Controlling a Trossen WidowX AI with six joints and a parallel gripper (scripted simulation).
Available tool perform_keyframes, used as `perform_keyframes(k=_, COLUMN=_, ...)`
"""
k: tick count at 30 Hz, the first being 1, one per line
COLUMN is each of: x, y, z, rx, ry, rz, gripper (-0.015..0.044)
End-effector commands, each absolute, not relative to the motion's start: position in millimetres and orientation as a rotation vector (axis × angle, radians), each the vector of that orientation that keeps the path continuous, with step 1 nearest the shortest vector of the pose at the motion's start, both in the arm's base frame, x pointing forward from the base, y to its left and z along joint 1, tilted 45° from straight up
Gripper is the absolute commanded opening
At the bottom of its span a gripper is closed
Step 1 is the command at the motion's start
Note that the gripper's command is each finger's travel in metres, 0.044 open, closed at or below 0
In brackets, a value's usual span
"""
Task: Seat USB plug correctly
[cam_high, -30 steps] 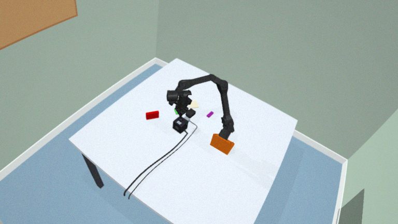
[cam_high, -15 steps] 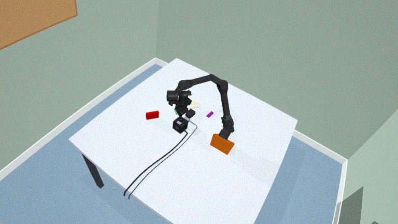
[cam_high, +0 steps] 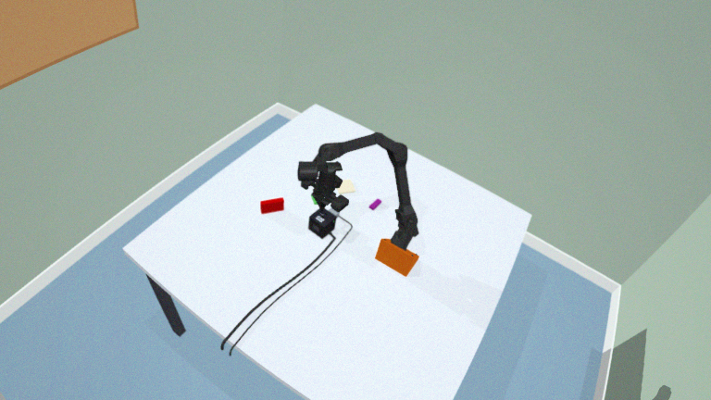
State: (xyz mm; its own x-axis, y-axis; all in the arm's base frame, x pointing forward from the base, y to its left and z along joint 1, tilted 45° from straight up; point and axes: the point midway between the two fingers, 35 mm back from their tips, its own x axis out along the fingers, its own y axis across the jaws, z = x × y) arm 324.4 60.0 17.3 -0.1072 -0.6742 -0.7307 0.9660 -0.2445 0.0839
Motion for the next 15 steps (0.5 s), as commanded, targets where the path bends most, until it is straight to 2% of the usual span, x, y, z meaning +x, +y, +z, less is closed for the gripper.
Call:
perform_keyframes(k=1, x=323.8, y=60.4, z=17.3, rx=0.802, ry=0.513, rz=-1.666, gripper=0.0000)
perform_keyframes(k=15, x=323.9, y=60.0, z=15.5, rx=0.812, ry=0.521, rz=-1.662, gripper=0.0000)
